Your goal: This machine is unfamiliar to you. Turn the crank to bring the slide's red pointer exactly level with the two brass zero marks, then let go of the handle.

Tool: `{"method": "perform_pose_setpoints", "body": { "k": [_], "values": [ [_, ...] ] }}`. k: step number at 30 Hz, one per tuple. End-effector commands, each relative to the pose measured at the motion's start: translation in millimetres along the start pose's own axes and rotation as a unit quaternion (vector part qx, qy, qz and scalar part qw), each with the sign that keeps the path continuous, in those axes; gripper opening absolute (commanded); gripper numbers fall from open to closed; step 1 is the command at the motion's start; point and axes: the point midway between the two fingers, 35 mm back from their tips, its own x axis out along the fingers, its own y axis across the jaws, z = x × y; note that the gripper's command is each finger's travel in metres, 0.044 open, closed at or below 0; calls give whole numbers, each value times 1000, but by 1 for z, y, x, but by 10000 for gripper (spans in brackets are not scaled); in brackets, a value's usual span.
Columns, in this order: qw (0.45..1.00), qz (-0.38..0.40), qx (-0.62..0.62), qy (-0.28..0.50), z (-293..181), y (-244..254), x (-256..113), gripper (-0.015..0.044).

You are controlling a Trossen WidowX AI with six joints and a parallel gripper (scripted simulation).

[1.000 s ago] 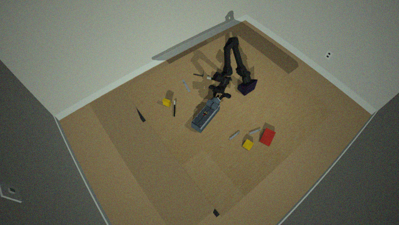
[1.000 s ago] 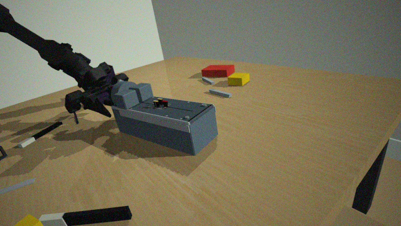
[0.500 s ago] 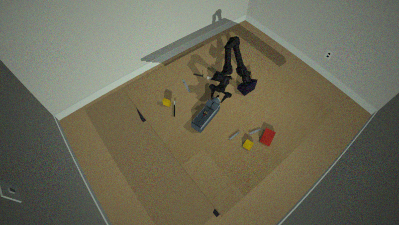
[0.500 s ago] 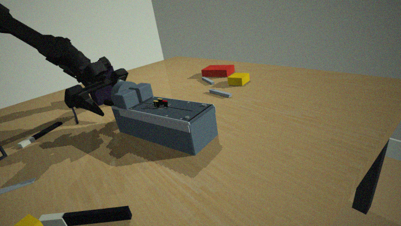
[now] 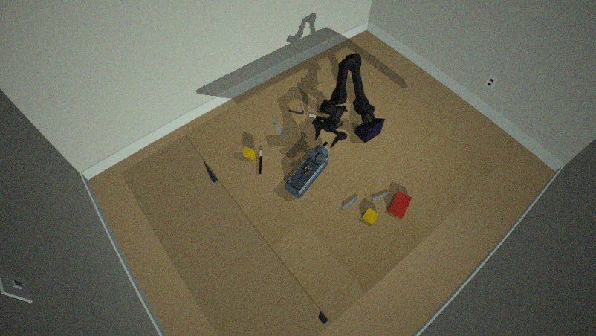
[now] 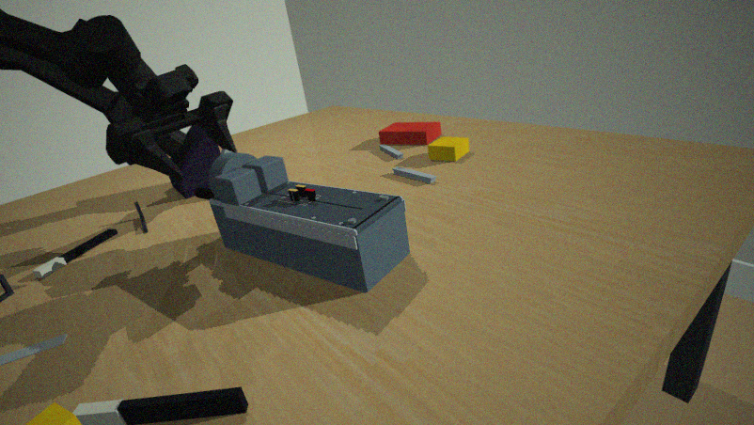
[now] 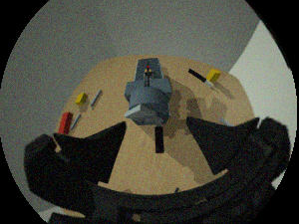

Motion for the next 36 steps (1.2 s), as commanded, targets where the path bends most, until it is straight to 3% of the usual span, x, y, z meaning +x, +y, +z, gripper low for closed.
{"method": "perform_pose_setpoints", "body": {
  "k": [1, 8, 12, 36],
  "values": [
    [1000, -2, 4, -5, 24, -2, -22, 440],
    [1000, -3, 2, -6, 53, 0, -60, 440],
    [1000, -4, 2, -6, 57, 0, -64, 440],
    [995, -84, 49, 29, 135, 7, 2, 440]
  ]
}}
